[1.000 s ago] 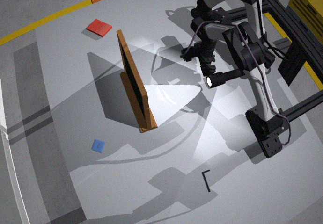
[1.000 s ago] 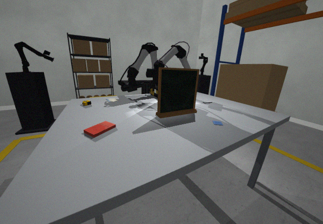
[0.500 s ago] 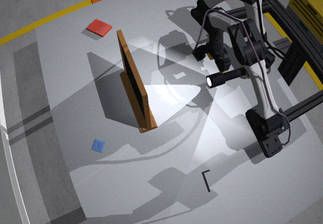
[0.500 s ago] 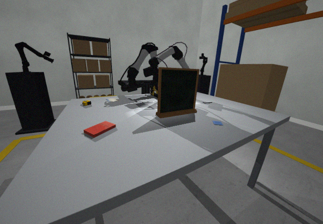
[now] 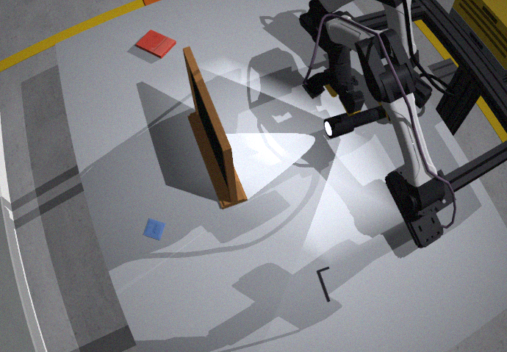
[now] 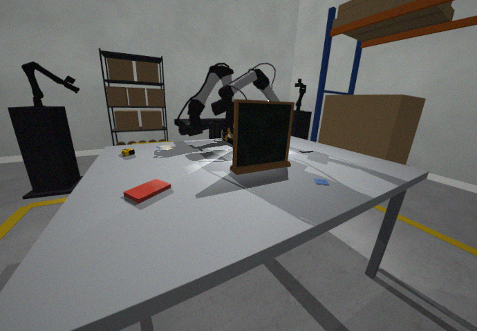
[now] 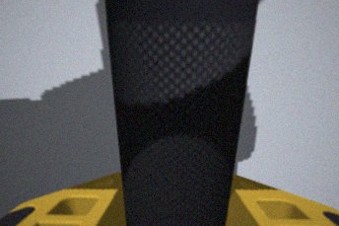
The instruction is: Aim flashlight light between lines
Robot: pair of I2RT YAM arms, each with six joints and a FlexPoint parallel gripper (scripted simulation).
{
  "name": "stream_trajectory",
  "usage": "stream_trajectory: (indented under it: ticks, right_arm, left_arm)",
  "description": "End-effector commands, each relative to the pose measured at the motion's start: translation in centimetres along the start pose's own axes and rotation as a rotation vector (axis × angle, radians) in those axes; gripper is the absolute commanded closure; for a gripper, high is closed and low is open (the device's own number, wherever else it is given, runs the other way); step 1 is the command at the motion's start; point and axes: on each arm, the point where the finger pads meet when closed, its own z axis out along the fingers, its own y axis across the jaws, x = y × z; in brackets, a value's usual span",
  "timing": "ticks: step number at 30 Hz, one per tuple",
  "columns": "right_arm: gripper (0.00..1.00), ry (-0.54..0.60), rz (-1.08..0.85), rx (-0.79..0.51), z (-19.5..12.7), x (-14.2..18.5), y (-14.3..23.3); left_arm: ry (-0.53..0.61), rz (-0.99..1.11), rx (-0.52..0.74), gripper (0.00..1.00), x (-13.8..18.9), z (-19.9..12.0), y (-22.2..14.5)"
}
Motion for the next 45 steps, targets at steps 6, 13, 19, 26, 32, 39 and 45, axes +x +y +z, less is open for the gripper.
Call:
stream_trajectory:
  ticks: [6, 13, 19, 26, 32, 39, 45]
  right_arm:
    - [0.7, 0.009, 0.018, -0.002, 0.54, 0.4, -0.02]
    - [0.7, 0.009, 0.018, -0.002, 0.54, 0.4, -0.02]
    - [0.7, 0.009, 0.018, -0.002, 0.54, 0.4, -0.02]
    - [0.7, 0.009, 0.018, -0.002, 0.54, 0.4, -0.02]
    - [0.7, 0.009, 0.018, -0.002, 0.54, 0.4, -0.02]
    - [0.7, 0.009, 0.018, -0.002, 0.54, 0.4, -0.02]
    - [0.7, 0.009, 0.018, -0.002, 0.54, 0.4, -0.02]
  left_arm:
    - [-0.009, 0.007, 0.036, 0.0, 0.04, -0.64, -0.43]
    - [-0.026, 0.005, 0.047, 0.0, 0.04, -1.08, -0.12]
    - [-0.027, 0.0, 0.052, 0.0, 0.08, -1.18, -0.23]
    - [-0.025, 0.004, 0.05, 0.0, 0.15, -1.13, -0.18]
    - [-0.026, 0.003, 0.046, 0.0, 0.15, -1.02, -0.08]
    - [-0.029, 0.003, 0.044, 0.0, 0.16, -1.0, -0.04]
    - [-0.029, 0.004, 0.043, 0.0, 0.19, -0.99, -0.02]
